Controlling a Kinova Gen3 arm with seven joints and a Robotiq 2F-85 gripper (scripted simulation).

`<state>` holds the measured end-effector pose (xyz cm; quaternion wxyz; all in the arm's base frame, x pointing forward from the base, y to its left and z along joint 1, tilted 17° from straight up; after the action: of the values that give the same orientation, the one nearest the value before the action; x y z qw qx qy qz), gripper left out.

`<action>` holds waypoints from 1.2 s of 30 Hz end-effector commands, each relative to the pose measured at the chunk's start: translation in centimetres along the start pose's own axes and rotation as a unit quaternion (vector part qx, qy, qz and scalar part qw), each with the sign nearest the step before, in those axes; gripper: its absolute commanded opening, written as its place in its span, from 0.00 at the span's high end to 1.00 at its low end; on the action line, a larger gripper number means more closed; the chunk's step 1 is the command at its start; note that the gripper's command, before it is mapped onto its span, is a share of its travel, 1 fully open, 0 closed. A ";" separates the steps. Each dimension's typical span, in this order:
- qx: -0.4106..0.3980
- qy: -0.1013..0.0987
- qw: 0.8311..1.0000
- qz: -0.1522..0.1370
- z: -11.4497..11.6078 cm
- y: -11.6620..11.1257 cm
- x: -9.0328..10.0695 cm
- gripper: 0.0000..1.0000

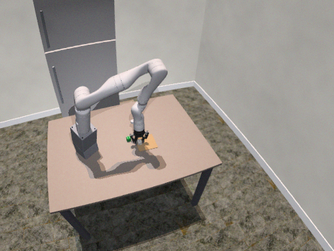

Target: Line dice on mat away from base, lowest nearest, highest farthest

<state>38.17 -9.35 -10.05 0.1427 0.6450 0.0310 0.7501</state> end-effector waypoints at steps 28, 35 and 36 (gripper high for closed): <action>0.000 0.001 1.000 0.000 0.0 0.0 8.5 0.54; 0.000 0.001 1.000 0.000 0.0 0.0 9.0 0.54; 0.000 0.001 1.000 0.000 0.0 0.0 9.0 0.00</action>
<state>36.85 -7.27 -1.61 0.1446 0.6469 0.0300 0.7481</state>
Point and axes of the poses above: the point where the finger pads meet when closed, its own x axis back along the fingers, its own z axis across the jaws, y = z × x, the point moved 6 cm from there along x, back along the fingers
